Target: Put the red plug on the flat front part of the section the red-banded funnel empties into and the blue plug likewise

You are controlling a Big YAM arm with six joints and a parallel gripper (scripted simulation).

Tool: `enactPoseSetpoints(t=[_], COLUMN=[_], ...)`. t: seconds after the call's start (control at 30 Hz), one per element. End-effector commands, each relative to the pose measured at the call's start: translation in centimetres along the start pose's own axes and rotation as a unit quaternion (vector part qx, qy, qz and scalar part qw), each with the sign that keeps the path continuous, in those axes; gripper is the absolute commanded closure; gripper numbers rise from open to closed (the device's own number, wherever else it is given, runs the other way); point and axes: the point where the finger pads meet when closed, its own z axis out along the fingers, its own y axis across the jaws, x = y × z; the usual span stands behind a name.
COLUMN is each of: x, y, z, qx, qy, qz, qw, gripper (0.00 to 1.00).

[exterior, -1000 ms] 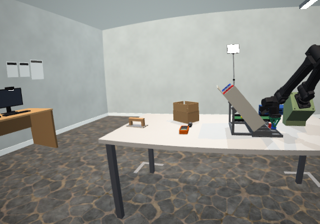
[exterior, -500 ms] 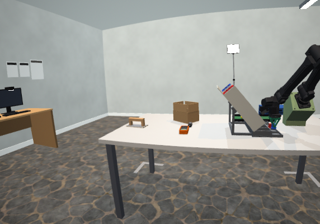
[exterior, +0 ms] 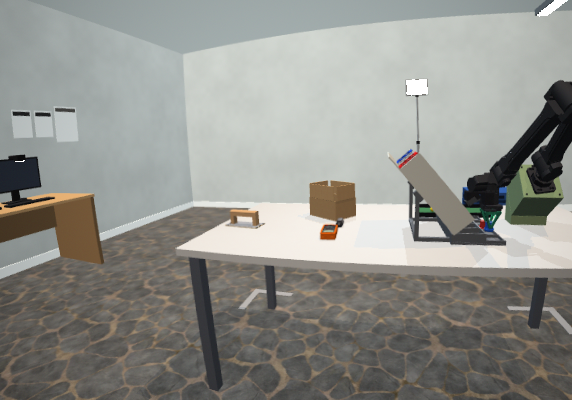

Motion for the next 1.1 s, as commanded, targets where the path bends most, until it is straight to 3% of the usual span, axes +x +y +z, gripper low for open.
enactPoseSetpoints(t=[0.0, 1.07], x=[0.7, 0.7], y=[-0.2, -0.3], z=[0.7, 1.6], qx=[0.002, 0.002], qy=[0.009, 0.008], qz=[0.01, 0.014], qw=[1.0, 1.0], gripper=[1.0, 1.0])
